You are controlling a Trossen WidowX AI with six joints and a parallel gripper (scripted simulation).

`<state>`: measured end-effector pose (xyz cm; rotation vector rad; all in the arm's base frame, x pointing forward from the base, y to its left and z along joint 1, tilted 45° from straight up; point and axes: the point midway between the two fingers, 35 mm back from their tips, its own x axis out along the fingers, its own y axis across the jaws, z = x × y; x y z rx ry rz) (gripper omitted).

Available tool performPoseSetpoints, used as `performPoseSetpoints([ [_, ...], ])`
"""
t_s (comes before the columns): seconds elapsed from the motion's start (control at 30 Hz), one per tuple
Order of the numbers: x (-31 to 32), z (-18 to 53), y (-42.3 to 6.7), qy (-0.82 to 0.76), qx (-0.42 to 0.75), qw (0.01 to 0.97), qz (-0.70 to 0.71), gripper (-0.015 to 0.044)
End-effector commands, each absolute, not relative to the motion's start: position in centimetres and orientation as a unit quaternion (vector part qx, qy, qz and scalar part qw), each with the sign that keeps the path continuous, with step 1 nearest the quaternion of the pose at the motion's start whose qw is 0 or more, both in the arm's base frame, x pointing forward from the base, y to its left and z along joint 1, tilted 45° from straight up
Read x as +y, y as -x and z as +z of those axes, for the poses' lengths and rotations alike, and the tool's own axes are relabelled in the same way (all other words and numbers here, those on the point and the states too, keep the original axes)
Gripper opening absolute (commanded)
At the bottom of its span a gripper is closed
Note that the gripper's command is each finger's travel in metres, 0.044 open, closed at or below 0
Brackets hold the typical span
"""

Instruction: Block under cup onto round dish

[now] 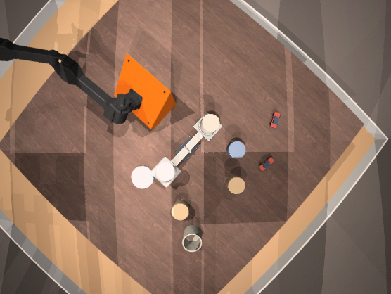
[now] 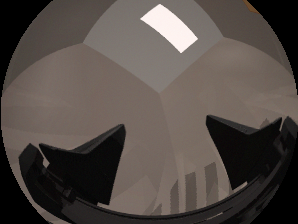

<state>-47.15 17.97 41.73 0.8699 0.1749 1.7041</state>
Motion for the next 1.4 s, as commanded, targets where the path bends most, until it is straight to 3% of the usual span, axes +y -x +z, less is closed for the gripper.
performPoseSetpoints([
  [0.0, 17.9, 41.9, 47.1, -0.373, 0.075, 0.572, 0.727, 0.0426],
  [0.57, 10.8, 53.2, 38.0, -0.517, 0.083, 0.490, 0.697, 0.0440],
  [1.37, 5.0, 61.8, 18.3, -0.697, 0.109, 0.433, 0.561, 0.0440],
])
